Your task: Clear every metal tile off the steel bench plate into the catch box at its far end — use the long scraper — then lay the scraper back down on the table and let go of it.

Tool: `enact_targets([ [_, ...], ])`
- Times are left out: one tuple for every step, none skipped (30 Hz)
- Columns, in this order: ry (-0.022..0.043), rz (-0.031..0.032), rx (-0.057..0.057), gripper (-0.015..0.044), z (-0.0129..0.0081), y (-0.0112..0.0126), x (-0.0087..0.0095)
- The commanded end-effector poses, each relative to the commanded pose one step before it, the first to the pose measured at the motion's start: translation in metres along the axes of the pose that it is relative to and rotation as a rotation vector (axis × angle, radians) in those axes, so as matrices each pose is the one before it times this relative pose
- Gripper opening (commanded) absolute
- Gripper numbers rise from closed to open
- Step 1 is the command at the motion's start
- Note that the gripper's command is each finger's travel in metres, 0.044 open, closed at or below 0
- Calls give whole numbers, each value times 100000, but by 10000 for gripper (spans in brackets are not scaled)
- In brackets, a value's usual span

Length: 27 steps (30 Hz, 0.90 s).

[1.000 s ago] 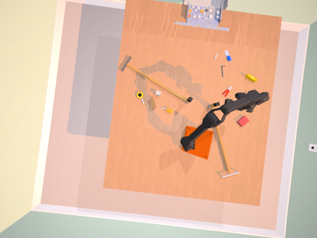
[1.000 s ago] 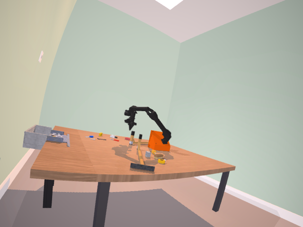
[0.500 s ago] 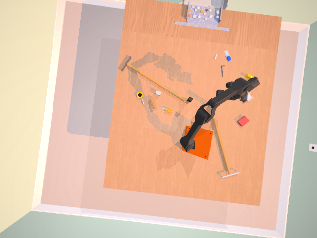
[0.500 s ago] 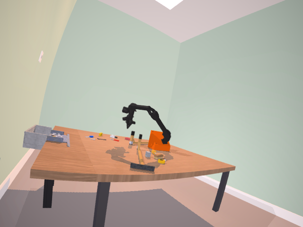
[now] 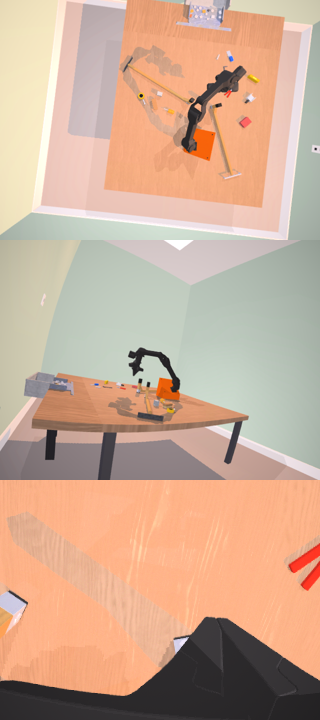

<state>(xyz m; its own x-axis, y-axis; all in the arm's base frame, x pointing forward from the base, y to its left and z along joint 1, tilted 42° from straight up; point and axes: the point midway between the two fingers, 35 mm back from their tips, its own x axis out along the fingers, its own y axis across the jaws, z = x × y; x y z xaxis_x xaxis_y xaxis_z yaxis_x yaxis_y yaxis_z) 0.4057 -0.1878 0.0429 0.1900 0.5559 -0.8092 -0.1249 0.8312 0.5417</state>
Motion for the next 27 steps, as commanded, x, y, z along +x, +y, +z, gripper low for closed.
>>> enact_targets([
  [-880, 148, -2249, 0, 1160, 2235, -103],
  [-299, -77, -728, 0, 318, 546, -62],
  [-302, -64, -730, 0, 315, 549, -61],
  [-306, -51, -732, 0, 311, 552, -60],
  [-309, -38, -734, 0, 308, 555, -58],
  [-312, -25, -736, 0, 304, 558, -57],
  [-314, -13, -738, 0, 301, 561, -56],
  [-317, 0, -740, 0, 297, 564, -55],
  [-320, 13, -742, 0, 294, 567, -54],
  [-322, 26, -743, 0, 290, 569, -53],
  [-325, 39, -745, 0, 286, 572, -52],
  [-327, 52, -746, 0, 283, 575, -51],
  [-329, 65, -748, 0, 279, 577, -50],
  [-332, 78, -749, 0, 275, 580, -49],
  [-334, 90, -750, 0, 271, 582, -48],
  [-335, 103, -751, 0, 267, 585, -47],
  [-337, 116, -752, 0, 264, 587, -46],
  [-339, 129, -753, 0, 260, 589, -45],
  [-341, 142, -754, 0, 256, 592, -45],
  [-342, 155, -754, 0, 252, 594, -44],
  [-344, 168, -755, 0, 248, 596, -43],
  [-345, 181, -756, 0, 244, 598, -42],
  [-346, 193, -756, 0, 240, 600, -42],
  [-347, 206, -756, 0, 236, 602, -41],
  [-348, 219, -757, 0, 232, 604, -41],
  [-349, 232, -757, 0, 228, 606, -40],
  [-350, 245, -757, 0, 223, 608, -39],
])
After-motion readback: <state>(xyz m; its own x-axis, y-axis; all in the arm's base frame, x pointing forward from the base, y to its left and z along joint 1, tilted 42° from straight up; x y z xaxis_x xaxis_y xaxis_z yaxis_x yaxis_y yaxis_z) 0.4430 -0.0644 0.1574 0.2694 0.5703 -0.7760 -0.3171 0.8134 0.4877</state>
